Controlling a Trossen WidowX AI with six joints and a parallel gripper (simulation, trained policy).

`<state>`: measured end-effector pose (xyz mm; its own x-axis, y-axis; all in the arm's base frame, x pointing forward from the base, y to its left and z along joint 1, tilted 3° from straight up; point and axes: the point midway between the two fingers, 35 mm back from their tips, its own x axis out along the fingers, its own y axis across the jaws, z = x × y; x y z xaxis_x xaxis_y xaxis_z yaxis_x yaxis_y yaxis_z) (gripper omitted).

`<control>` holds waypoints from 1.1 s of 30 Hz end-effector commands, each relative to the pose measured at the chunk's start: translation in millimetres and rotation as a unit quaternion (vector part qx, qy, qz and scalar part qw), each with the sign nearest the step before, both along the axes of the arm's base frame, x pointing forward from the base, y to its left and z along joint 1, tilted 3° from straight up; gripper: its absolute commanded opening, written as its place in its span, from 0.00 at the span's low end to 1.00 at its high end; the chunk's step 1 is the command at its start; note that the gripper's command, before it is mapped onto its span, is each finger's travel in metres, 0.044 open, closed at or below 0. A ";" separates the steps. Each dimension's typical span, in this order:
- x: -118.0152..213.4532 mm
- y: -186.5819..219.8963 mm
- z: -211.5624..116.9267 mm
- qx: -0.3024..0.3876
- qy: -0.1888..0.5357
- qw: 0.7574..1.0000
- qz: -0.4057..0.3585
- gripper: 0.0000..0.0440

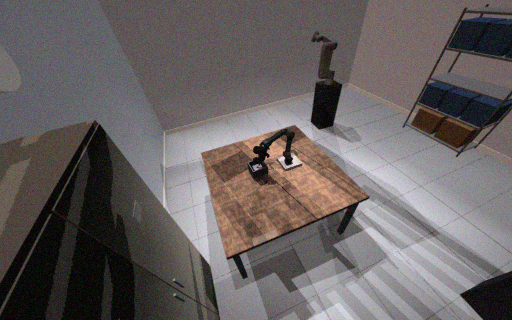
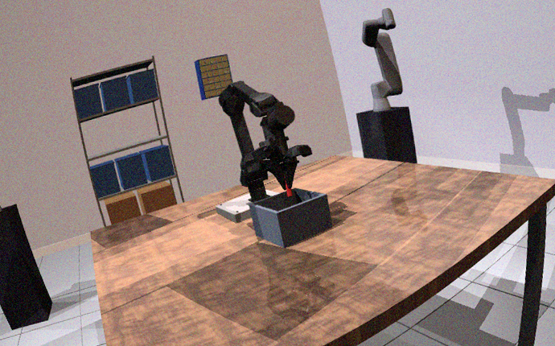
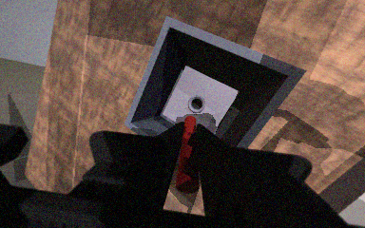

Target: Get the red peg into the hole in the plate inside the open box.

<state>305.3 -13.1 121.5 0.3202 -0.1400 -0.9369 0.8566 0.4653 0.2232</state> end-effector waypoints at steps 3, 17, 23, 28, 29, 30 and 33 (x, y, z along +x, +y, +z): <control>7.9 -9.9 -8.2 0.008 0.007 1.000 -0.004 0.02; 17.5 -21.8 -43.0 0.015 0.047 0.999 0.002 0.16; 19.0 -26.0 -50.1 0.010 0.069 0.997 0.015 0.35; 31.8 -30.5 -46.2 0.005 0.067 0.997 0.024 0.38; 34.3 -31.1 -45.6 0.005 0.068 0.997 0.026 0.38; 36.8 -31.8 -45.0 0.005 0.068 0.997 0.028 0.38; 44.0 -33.9 -43.6 0.006 0.069 0.997 0.034 0.38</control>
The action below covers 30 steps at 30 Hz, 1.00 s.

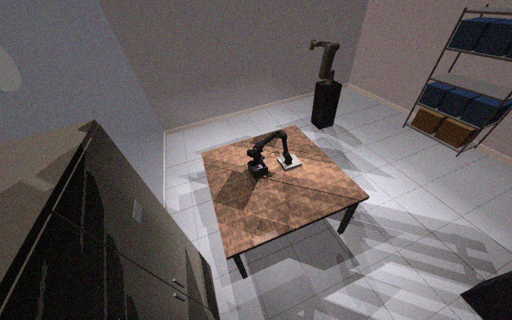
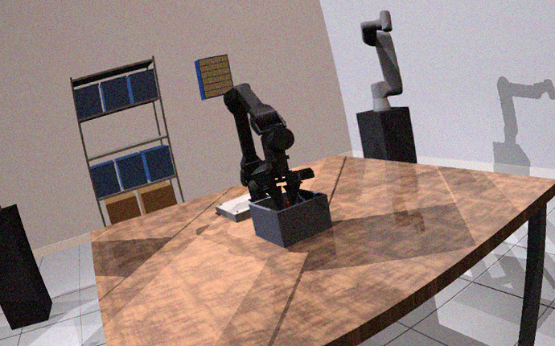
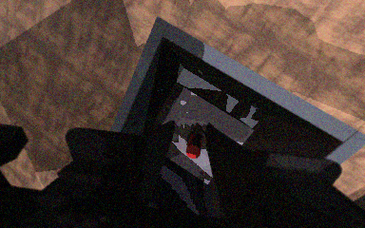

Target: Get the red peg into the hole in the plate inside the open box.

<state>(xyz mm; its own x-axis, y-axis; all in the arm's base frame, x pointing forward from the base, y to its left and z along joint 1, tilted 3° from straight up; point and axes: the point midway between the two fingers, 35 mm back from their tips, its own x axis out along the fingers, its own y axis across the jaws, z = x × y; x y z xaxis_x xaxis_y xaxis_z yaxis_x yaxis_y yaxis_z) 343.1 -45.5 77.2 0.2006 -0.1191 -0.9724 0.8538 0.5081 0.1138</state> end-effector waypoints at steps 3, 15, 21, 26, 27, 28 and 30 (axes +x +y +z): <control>12.7 -4.3 1.7 0.003 0.005 1.000 0.012 0.39; 32.5 -18.7 4.7 0.009 0.018 1.000 0.022 0.34; 39.4 -28.4 6.1 0.013 0.025 0.999 0.024 0.31; 43.2 -38.9 7.5 0.013 0.031 0.999 0.023 0.29; 43.5 -40.9 7.3 0.013 0.033 0.999 0.023 0.29; 43.7 -42.8 7.0 0.014 0.036 0.999 0.022 0.28; 44.6 -46.7 6.7 0.015 0.039 0.999 0.022 0.27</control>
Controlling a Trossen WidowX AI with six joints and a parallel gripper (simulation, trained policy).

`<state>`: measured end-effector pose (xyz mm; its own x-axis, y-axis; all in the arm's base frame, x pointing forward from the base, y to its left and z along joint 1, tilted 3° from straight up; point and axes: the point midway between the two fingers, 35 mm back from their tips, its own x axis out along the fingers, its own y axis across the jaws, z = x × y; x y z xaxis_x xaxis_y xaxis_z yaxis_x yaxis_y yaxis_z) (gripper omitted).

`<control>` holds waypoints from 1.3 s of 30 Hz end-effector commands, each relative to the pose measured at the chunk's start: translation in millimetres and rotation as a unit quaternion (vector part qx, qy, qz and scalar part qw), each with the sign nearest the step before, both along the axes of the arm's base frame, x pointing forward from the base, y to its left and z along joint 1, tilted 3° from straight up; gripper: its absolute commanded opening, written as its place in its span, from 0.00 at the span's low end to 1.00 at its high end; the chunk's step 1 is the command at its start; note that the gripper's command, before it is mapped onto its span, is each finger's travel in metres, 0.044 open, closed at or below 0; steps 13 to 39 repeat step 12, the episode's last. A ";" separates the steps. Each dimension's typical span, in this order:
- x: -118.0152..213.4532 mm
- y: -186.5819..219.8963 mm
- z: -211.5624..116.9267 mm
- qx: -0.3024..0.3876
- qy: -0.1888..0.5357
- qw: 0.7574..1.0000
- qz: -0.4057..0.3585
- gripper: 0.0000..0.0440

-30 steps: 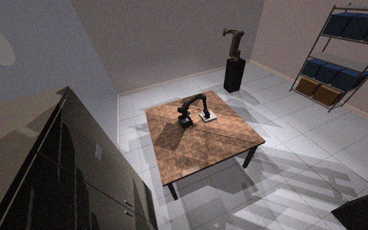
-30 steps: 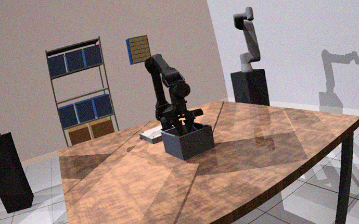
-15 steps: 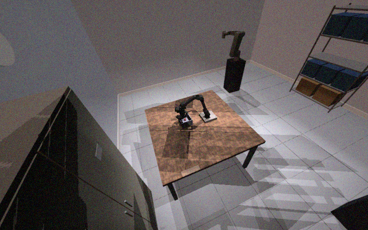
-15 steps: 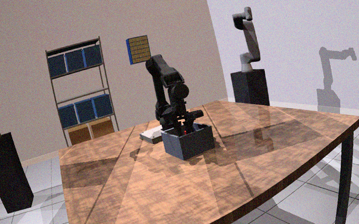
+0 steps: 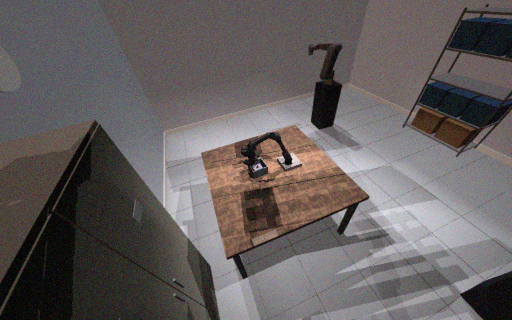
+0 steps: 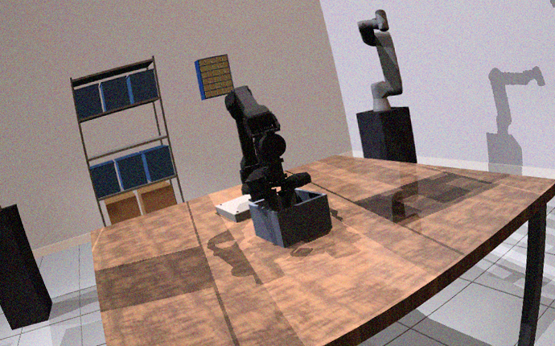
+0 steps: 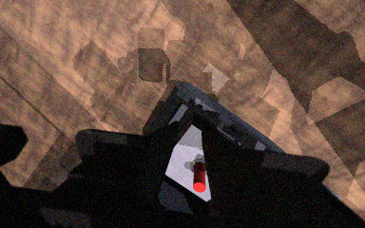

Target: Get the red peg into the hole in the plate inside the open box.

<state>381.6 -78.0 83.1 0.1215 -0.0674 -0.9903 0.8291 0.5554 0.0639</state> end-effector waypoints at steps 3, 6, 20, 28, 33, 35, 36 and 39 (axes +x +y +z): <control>7.8 -20.4 0.6 -0.005 -0.002 1.000 -0.010 0.27; 8.7 -29.4 2.5 -0.010 0.000 1.000 -0.012 0.26; 8.9 -47.4 5.6 -0.018 0.004 1.000 -0.016 0.25; 8.9 -47.4 5.6 -0.018 0.004 1.000 -0.016 0.25; 8.9 -47.4 5.6 -0.018 0.004 1.000 -0.016 0.25; 8.9 -47.4 5.6 -0.018 0.004 1.000 -0.016 0.25; 8.9 -47.4 5.6 -0.018 0.004 1.000 -0.016 0.25; 8.9 -47.4 5.6 -0.018 0.004 1.000 -0.016 0.25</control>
